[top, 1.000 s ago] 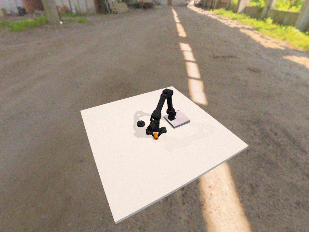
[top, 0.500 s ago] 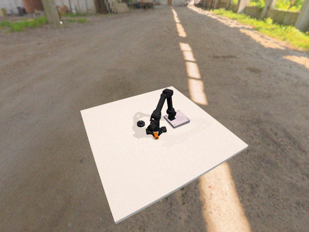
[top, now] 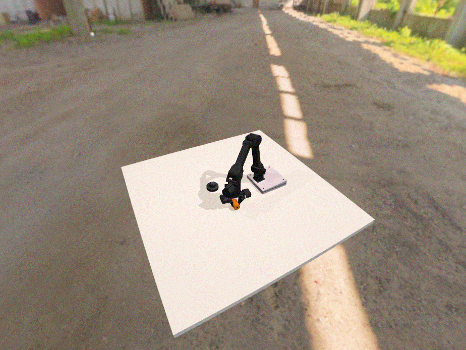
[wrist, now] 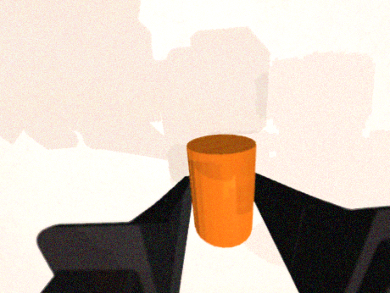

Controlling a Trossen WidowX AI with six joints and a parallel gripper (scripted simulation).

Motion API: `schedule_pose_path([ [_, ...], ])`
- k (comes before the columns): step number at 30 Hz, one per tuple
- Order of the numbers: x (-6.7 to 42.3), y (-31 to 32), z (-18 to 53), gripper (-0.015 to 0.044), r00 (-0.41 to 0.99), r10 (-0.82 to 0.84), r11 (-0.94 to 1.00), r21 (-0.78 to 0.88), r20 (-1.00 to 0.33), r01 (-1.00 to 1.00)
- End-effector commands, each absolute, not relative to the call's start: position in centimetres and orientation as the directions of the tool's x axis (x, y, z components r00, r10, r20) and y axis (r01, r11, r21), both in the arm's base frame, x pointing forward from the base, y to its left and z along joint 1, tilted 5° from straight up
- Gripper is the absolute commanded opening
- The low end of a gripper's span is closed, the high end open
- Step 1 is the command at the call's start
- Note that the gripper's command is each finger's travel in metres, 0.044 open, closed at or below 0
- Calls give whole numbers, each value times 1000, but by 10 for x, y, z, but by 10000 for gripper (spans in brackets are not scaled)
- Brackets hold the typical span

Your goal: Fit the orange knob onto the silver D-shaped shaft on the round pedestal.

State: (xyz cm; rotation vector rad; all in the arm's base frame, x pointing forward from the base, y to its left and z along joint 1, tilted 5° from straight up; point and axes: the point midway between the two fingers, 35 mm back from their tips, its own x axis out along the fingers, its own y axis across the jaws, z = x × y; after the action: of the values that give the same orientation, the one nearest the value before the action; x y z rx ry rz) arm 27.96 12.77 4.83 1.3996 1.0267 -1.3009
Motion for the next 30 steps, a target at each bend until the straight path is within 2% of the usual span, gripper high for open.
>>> schedule_pose_path([
  [1, 281, 128, 52, 181, 97, -16, -78, 98, -995, 992],
  [4, 281, 128, 52, 181, 97, -16, -1, 97, -995, 995],
  [12, 281, 128, 52, 181, 97, -16, 26, 97, -995, 995],
  [30, 281, 128, 52, 181, 98, -16, 564, 71, -995, 823],
])
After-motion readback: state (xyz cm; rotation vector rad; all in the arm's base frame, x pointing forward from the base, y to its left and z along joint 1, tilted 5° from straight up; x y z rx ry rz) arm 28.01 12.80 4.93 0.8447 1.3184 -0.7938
